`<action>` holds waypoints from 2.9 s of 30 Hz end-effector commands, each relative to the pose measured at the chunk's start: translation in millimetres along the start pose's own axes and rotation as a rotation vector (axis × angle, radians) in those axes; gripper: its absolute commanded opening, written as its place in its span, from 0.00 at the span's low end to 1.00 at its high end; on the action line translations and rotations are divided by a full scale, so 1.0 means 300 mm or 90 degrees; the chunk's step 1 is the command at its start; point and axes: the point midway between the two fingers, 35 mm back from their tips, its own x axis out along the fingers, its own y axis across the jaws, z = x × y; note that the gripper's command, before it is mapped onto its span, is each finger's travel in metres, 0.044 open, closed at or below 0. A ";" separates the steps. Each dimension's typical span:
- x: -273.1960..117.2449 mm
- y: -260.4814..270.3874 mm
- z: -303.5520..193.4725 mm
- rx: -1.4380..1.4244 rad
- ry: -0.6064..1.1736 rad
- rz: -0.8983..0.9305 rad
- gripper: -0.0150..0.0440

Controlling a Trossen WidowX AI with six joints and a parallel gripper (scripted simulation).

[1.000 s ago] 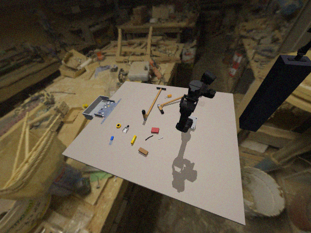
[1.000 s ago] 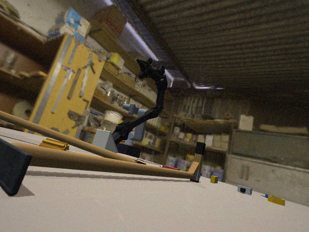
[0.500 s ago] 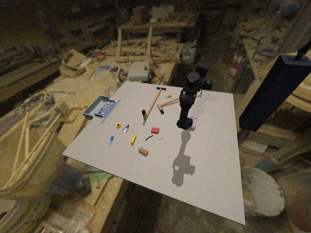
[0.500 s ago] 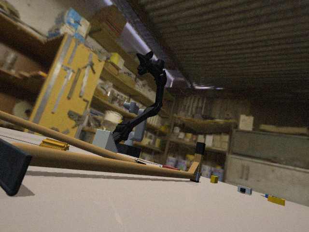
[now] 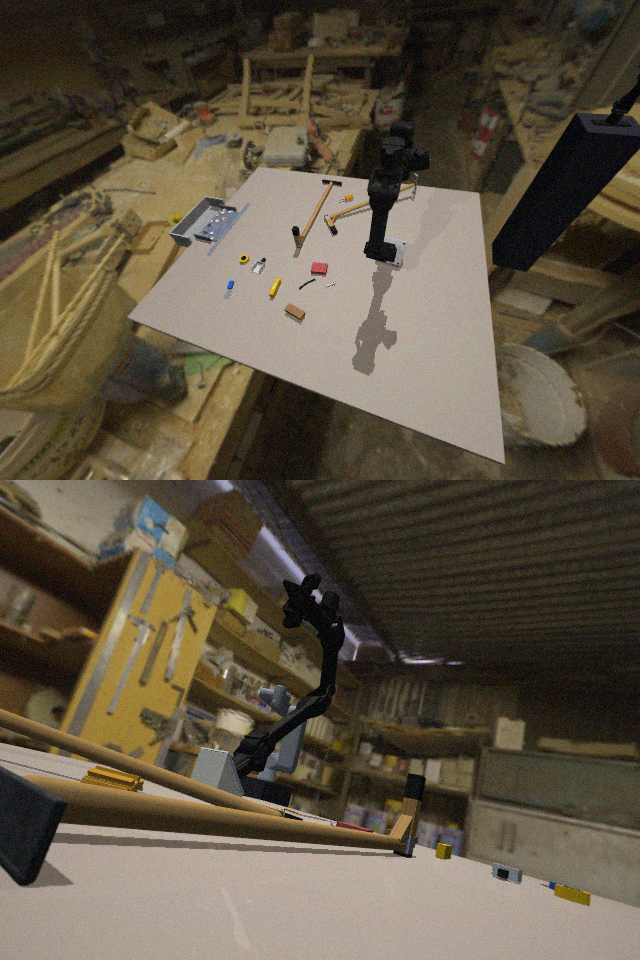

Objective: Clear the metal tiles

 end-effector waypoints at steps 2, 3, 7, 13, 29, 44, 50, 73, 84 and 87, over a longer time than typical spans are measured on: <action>0.055 -0.016 -0.059 -0.052 0.035 -0.021 0.25; 0.062 -0.018 -0.069 -0.061 0.041 -0.024 0.25; 0.090 -0.028 -0.110 -0.095 0.065 -0.034 0.25; 0.130 -0.044 -0.171 -0.147 0.101 -0.047 0.25; 0.222 -0.101 -0.341 -0.284 0.200 -0.075 0.25; 0.289 -0.171 -0.502 -0.409 0.296 -0.091 0.25; 0.311 -0.204 -0.566 -0.458 0.336 -0.095 0.25; 0.367 -0.353 -0.807 -0.637 0.492 -0.094 0.25; 0.379 -0.436 -0.917 -0.717 0.570 -0.086 0.25; 0.381 -0.460 -0.945 -0.738 0.591 -0.083 0.25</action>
